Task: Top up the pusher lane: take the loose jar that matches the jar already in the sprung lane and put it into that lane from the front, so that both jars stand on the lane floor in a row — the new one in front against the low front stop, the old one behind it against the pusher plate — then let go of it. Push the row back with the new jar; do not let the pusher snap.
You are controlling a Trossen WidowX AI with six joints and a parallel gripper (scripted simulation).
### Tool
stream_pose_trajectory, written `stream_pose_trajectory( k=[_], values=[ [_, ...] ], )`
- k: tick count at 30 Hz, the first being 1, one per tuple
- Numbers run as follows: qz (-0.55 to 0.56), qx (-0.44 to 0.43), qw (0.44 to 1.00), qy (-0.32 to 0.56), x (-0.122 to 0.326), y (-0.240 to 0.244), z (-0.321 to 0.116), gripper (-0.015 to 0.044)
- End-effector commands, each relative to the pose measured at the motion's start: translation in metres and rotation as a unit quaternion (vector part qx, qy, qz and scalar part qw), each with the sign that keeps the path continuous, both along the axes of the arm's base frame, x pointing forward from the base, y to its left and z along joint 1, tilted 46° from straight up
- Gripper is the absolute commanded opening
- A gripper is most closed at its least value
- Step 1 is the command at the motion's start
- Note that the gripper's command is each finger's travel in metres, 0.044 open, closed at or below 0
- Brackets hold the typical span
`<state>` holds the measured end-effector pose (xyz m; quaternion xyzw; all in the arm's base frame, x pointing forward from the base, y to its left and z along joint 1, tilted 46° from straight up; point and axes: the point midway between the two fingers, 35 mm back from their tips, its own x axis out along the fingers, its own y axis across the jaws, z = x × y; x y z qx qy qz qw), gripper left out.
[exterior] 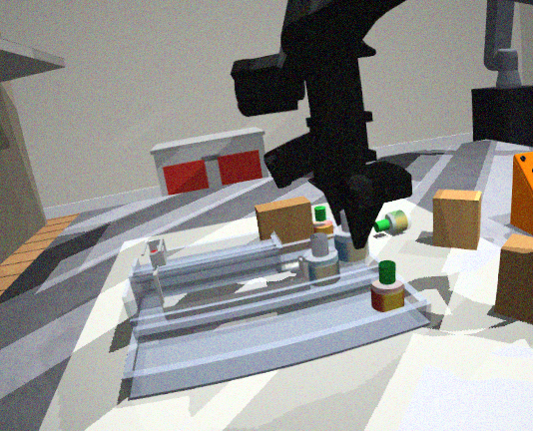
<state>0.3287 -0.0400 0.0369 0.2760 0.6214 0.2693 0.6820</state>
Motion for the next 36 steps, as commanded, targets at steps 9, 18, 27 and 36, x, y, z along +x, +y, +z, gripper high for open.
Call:
stream_pose_trajectory(
  k=[9, 18, 27, 36],
  values=[
    [-0.003, 0.002, 1.0, -0.013, 0.0067, 0.0016, 0.0006, 0.0],
    [-0.003, 0.002, 1.0, -0.013, 0.0068, 0.0034, -0.0011, 0.0],
    [-0.003, 0.002, 1.0, -0.013, 0.0068, 0.0051, -0.0027, 0.0],
    [-0.003, 0.002, 1.0, -0.013, 0.0067, 0.0069, -0.0043, 0.0]
  ],
)
